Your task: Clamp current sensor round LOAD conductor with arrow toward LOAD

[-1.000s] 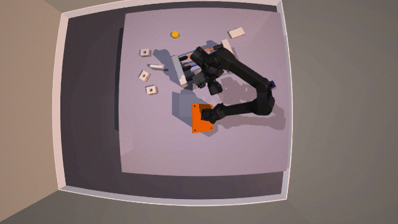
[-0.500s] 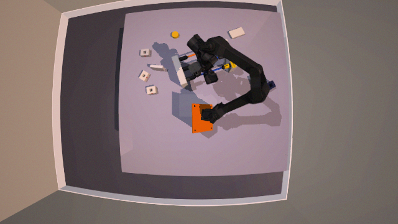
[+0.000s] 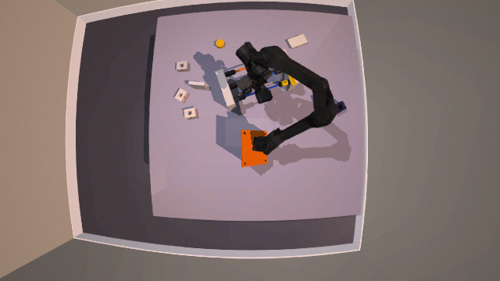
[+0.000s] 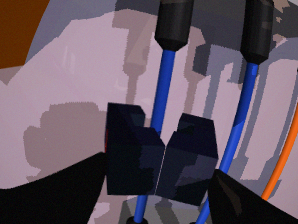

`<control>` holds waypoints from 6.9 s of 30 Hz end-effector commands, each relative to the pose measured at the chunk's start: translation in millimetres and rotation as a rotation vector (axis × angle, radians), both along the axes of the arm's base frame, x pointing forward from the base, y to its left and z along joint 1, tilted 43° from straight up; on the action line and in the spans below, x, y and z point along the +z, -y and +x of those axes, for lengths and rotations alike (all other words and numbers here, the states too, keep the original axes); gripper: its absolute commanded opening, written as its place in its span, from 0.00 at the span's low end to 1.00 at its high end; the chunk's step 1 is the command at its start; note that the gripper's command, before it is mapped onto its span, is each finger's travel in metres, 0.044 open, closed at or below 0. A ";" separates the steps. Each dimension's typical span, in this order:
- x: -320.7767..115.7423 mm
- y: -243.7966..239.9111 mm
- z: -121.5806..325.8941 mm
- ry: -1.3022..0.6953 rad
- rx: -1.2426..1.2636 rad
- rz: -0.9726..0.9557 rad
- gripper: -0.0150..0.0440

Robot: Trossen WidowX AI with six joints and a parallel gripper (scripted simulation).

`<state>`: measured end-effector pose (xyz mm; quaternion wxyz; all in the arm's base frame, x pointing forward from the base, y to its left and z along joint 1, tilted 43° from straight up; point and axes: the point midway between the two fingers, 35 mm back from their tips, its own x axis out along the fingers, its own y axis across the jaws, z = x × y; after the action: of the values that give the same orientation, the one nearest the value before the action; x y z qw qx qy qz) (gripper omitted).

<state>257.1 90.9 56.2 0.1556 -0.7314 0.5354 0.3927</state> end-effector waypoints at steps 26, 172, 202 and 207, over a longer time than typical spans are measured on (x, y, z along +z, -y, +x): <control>-25.4 23.9 3.8 0.001 0.000 -0.002 0.25; -74.4 69.0 12.2 0.004 0.001 -0.004 0.25; -74.4 69.0 12.2 0.004 0.001 -0.004 0.25; -74.6 69.3 11.7 0.001 0.002 -0.005 0.25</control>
<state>268.8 21.4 -18.6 0.1537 -0.7325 0.5357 0.3909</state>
